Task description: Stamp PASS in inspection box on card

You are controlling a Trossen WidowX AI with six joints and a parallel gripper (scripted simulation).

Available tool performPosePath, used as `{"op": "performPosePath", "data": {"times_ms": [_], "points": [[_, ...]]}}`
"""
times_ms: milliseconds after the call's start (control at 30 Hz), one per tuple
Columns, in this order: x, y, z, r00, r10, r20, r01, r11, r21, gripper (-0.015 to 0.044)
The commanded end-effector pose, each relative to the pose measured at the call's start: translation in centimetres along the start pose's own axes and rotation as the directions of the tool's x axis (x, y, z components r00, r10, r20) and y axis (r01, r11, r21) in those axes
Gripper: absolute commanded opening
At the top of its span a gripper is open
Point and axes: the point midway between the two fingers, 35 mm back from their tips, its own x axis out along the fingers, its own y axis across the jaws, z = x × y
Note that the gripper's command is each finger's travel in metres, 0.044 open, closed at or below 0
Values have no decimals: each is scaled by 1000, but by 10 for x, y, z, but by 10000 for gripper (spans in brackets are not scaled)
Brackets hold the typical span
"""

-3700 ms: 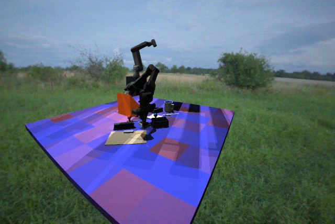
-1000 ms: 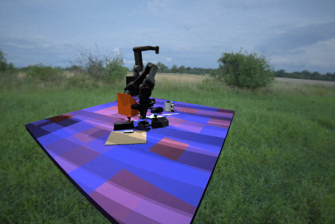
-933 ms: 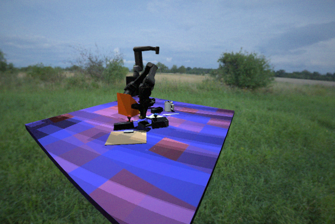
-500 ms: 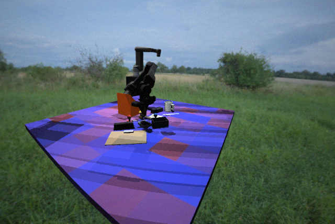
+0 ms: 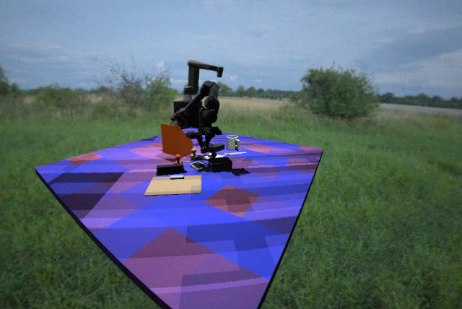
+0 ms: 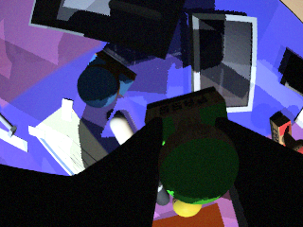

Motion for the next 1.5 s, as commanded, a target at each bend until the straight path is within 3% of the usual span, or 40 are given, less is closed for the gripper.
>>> {"op": "performPosePath", "data": {"times_ms": [0, 433, 867, 1300, 1467], "points": [[-1, 14, -7, 1000, 3, 4, -4, 994, 112, 0], [-2, 51, -29, 1000, 3, 5, -5, 898, 440, 0], [-1, 83, -56, 1000, 9, 2, -8, 699, 715, 0], [1, 109, -86, 1000, 19, -6, -3, 423, 906, 0], [2, 110, -87, 1000, 20, -7, -2, 408, 913, 0]]}}
